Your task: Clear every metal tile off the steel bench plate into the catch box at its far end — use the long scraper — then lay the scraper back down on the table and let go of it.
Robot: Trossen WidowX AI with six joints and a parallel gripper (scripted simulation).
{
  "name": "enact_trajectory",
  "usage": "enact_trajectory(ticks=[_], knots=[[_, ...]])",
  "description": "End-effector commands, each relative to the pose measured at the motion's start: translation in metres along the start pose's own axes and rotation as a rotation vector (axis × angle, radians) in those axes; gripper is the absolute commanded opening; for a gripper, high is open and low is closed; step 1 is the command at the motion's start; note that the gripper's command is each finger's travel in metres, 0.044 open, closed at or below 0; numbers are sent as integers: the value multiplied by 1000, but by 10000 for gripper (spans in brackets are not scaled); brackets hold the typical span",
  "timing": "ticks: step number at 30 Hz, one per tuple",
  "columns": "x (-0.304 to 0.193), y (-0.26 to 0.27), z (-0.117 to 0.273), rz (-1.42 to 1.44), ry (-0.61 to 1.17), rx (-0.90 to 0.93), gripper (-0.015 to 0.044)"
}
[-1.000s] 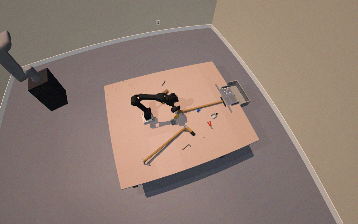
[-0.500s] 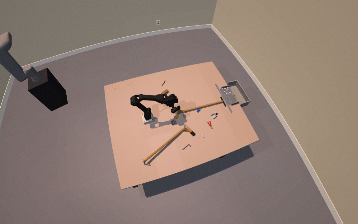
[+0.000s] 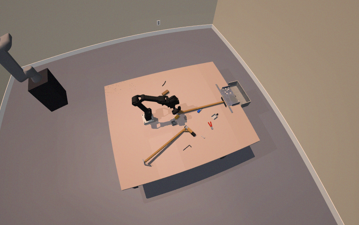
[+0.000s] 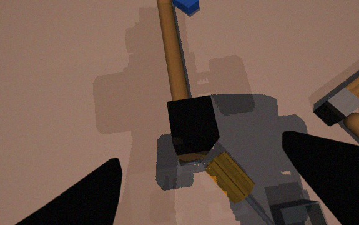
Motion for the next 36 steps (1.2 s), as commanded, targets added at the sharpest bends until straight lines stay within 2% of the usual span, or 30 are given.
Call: enact_trajectory(ticks=[1,36], knots=[[-2,1,-8,1,7,4,440],[-3,2,-64,1,4,5,440]])
Point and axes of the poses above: the point midway between the two fingers, 35 mm back from their tips, its own z axis back along the fingers, its own y axis across the jaws, x = y × z, the point moved 2 cm from there along z, back along the fingers, and after that the axes turned 2 degrees about z, right-handed, at the moved point
